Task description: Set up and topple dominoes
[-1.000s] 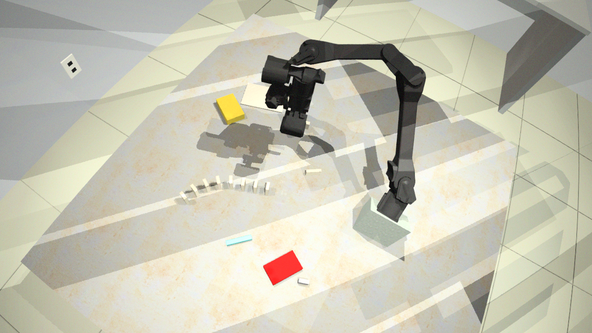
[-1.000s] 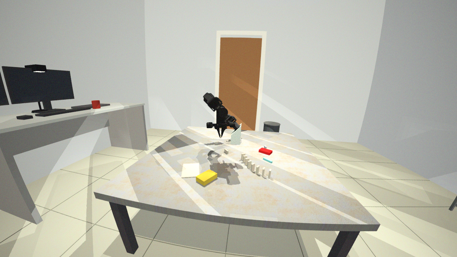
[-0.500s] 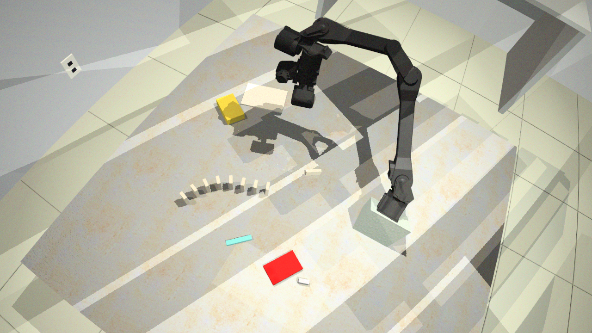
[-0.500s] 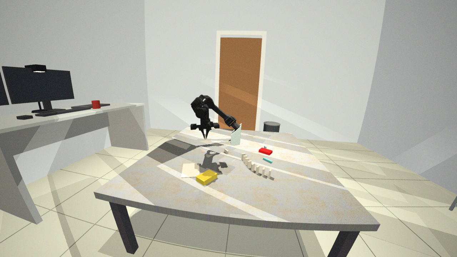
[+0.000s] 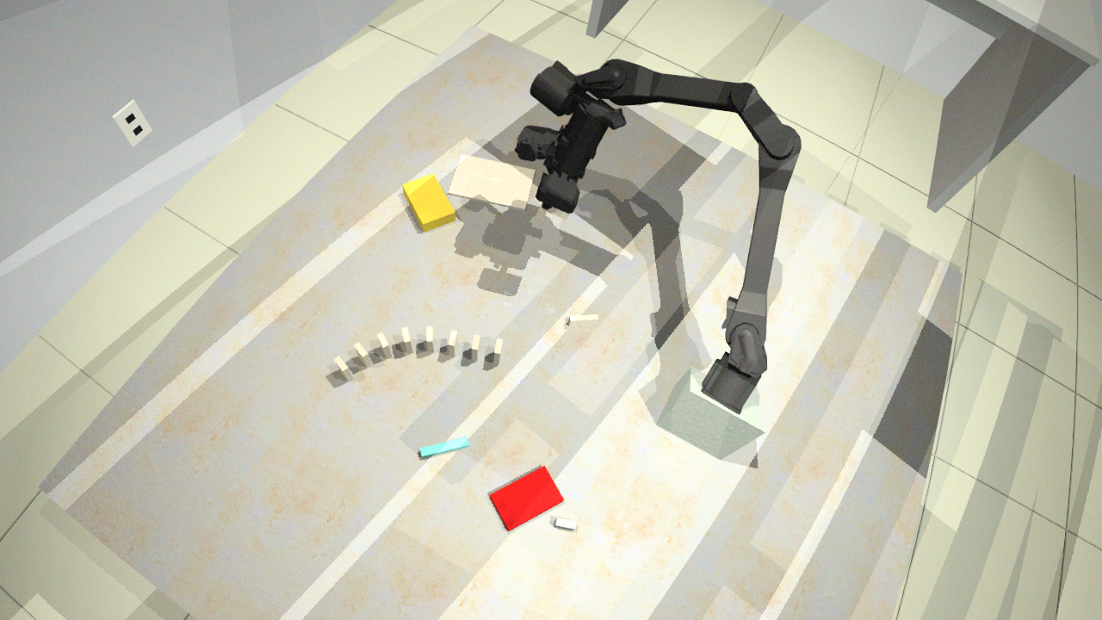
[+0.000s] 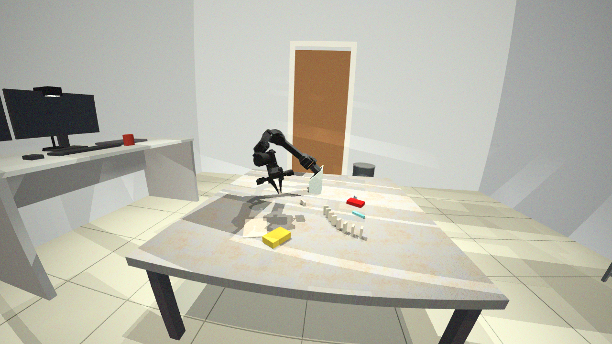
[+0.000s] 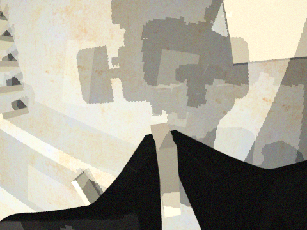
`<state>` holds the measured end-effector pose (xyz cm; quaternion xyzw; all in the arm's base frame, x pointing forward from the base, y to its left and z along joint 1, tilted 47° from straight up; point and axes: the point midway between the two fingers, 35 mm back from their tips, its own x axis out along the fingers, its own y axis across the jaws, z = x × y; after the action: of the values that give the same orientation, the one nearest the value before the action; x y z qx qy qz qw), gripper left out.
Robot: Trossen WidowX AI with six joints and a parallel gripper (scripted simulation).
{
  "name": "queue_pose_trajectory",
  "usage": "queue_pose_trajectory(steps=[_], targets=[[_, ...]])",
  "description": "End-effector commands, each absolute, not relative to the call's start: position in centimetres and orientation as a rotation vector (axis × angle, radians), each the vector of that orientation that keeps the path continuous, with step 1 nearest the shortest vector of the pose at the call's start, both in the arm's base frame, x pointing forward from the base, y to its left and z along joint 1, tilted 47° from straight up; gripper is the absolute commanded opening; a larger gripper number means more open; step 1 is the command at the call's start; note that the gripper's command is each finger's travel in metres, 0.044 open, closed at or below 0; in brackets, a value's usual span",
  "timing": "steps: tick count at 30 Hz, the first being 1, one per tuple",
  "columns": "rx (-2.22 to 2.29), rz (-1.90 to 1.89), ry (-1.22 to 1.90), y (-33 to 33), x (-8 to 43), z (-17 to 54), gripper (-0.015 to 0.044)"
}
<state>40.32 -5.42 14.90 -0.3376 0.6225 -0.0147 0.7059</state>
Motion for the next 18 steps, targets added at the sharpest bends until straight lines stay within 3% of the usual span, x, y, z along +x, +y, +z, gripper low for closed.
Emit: queue_pose_trajectory(steps=[1, 18], targets=[[-0.701, 0.022, 1.331, -5.7, 40.5, 14.2, 0.0027], [-0.574, 0.226, 1.016, -6.9, 41.7, 13.1, 0.0027]])
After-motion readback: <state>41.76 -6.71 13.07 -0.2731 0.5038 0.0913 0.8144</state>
